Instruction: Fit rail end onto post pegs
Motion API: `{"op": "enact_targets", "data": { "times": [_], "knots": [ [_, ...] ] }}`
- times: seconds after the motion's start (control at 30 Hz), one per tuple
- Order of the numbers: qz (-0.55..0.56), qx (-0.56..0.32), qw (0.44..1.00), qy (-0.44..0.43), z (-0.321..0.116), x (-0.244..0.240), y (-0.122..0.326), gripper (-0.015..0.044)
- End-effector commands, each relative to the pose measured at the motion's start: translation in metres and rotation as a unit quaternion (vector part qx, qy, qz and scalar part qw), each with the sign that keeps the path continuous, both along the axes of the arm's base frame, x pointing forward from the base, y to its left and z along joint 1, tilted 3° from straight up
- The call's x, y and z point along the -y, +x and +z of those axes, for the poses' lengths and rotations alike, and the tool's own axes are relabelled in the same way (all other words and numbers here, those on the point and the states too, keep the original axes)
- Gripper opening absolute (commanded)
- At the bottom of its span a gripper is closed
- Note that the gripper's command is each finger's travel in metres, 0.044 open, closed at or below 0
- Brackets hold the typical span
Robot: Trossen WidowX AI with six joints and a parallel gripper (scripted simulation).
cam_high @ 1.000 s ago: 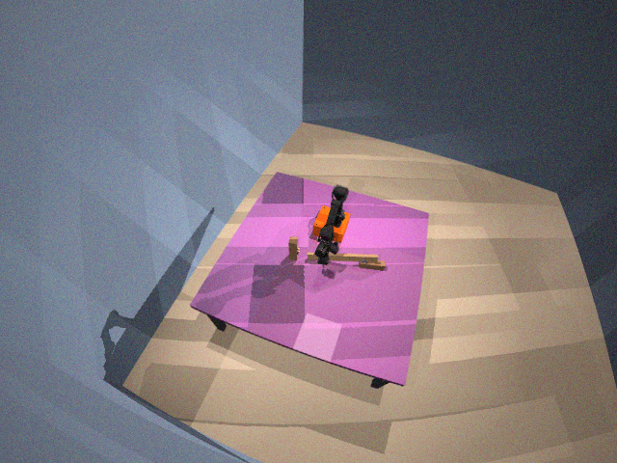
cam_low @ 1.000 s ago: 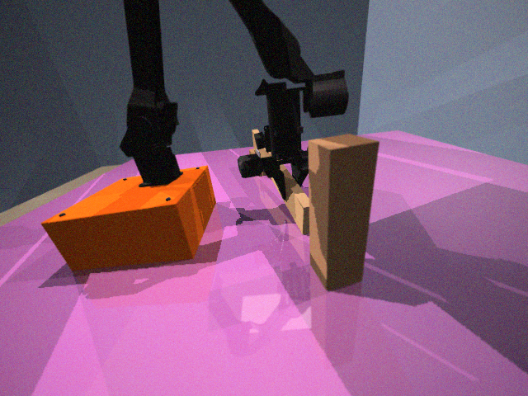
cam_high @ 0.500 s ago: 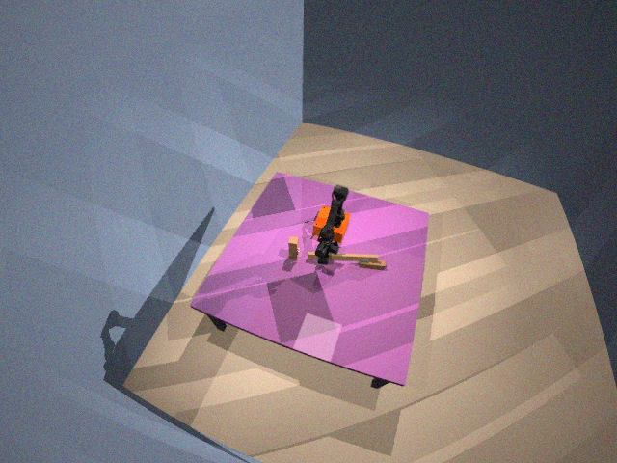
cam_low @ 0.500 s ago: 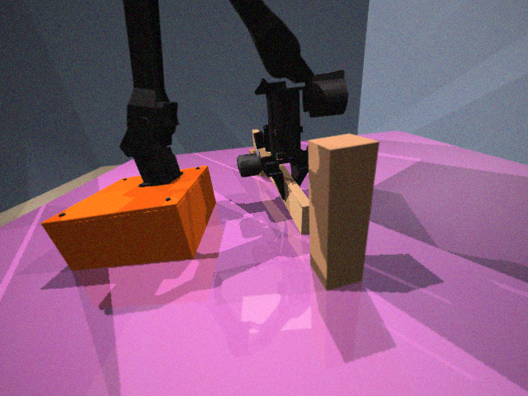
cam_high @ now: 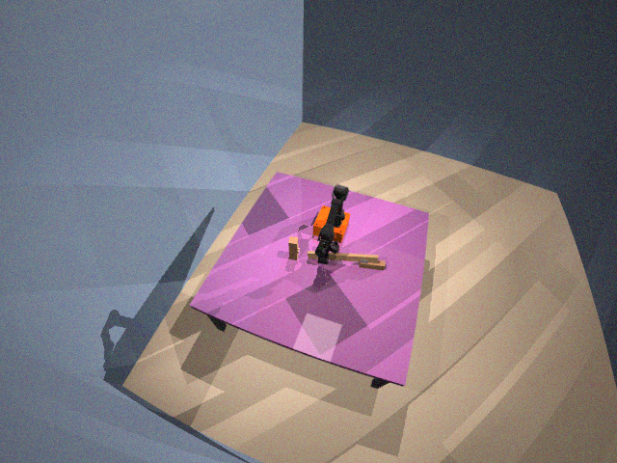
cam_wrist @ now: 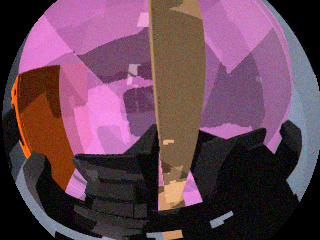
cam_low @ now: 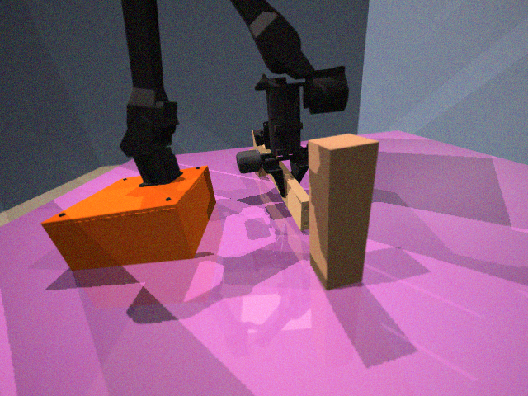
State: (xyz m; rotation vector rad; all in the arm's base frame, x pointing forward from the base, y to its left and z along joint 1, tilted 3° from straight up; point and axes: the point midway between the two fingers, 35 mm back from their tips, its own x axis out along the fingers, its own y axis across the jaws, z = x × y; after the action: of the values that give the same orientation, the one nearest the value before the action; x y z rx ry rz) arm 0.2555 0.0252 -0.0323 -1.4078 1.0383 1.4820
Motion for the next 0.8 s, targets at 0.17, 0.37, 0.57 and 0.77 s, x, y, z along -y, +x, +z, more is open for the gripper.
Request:
{"op": "enact_targets", "data": {
  "times": [0.17, 0.37, 0.57, 0.77],
  "knots": [
    [0.0, 0.005, 1.0, 0.004, 0.008, -0.002, 0.004, 0.0],
    [0.0, 0.005, 1.0, 0.004, 0.011, -0.002, 0.005, 0.0],
    [0.0, 0.005, 1.0, 0.004, 0.014, -0.002, 0.005, 0.0],
    [0.0, 0.005, 1.0, 0.004, 0.017, -0.002, 0.006, 0.0]
  ]
}}
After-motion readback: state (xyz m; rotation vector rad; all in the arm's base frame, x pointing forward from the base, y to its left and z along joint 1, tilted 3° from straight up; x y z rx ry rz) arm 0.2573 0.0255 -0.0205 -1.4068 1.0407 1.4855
